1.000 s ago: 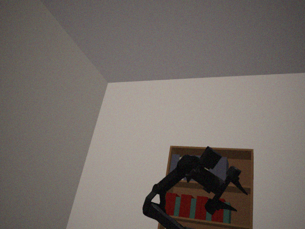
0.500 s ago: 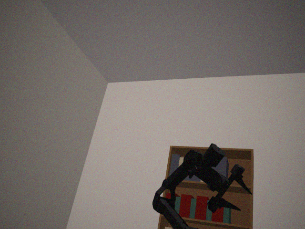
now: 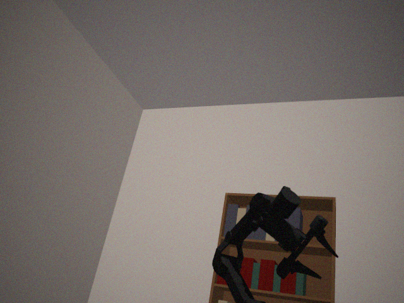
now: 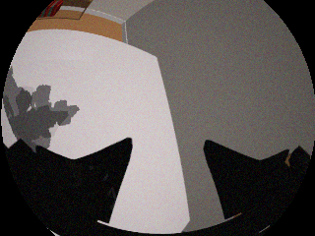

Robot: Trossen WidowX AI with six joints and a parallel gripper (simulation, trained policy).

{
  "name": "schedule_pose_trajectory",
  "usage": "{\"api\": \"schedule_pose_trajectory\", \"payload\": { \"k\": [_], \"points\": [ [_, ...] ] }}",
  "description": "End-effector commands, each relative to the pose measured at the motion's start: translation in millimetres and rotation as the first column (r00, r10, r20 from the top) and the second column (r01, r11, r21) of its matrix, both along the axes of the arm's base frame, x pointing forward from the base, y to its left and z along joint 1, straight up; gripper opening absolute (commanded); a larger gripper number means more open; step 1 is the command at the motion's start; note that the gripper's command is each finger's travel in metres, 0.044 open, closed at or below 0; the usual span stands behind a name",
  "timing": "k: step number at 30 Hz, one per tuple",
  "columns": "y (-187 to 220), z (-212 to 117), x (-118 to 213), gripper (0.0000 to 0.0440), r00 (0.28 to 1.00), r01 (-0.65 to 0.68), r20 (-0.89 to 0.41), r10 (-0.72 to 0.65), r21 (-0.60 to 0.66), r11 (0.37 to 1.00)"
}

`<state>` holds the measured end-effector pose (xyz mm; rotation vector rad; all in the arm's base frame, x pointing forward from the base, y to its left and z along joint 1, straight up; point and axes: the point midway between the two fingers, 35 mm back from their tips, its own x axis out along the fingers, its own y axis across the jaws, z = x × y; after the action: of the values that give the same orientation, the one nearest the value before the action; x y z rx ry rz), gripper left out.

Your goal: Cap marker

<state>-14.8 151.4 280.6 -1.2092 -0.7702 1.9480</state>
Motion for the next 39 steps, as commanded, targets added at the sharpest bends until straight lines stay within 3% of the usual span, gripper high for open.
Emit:
{"api": "schedule_pose_trajectory", "payload": {
  "k": [1,39],
  "points": [
    [1.5,0.2,6.7,0.0329,1.000,0.018,0.009,-0.018,-0.014,1.000],
    [5.0,-8.2,91.8,0.0329,0.977,0.215,0.046,-0.210,-0.158,0.964]
  ]
}}
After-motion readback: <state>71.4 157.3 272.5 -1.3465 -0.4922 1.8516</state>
